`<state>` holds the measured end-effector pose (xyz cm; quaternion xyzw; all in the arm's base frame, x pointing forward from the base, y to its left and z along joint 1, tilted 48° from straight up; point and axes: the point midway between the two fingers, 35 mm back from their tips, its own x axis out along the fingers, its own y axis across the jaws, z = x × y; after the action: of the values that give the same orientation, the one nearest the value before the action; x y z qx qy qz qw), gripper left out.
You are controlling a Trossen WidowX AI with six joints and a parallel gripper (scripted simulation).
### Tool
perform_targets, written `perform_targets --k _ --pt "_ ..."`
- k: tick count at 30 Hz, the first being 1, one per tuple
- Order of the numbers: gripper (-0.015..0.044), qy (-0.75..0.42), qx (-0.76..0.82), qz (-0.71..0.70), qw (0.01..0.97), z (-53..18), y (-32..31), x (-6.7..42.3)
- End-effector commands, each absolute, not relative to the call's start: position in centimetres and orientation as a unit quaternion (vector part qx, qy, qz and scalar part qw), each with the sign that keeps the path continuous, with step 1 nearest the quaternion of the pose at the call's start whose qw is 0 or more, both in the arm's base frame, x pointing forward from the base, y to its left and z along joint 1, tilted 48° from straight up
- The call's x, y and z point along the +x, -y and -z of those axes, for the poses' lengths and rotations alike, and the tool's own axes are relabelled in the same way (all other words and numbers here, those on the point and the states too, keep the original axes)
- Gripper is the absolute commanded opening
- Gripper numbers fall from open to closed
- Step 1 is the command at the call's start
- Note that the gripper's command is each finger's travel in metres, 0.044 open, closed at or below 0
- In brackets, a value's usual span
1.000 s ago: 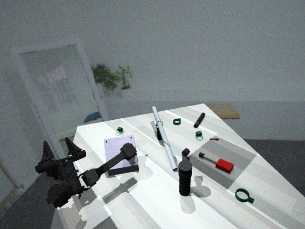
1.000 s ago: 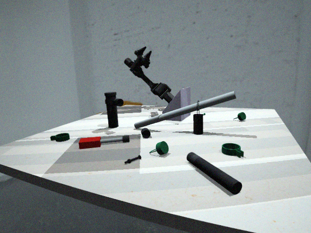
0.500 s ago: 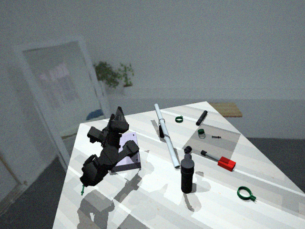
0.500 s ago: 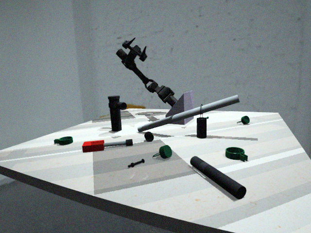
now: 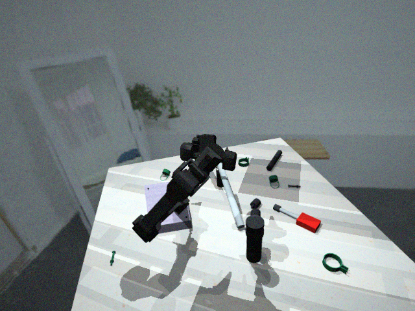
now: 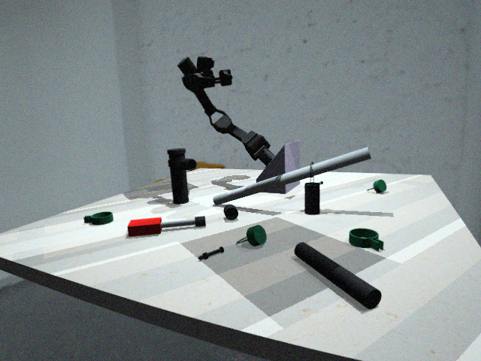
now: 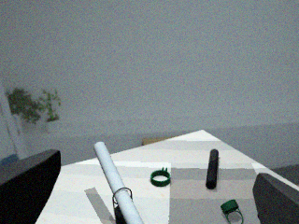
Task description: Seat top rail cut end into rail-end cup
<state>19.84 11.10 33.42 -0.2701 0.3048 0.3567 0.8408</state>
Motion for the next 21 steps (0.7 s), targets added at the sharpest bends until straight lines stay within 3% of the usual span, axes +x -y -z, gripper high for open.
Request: perform_targets --k 1,9,15,21 --pt "0.044 -0.424 -0.231 -0.265 0.835 -28.5 -10.4 22.6" --pt "0.044 -0.578 -0.204 0.07 0.787 -17.5 -6.8 25.9" --pt "0.044 -0.499 -0.264 0.312 0.764 -12.2 -3.9 26.5" --pt "0.044 -0.479 -0.273 0.333 0.765 -11.8 -3.7 26.6"
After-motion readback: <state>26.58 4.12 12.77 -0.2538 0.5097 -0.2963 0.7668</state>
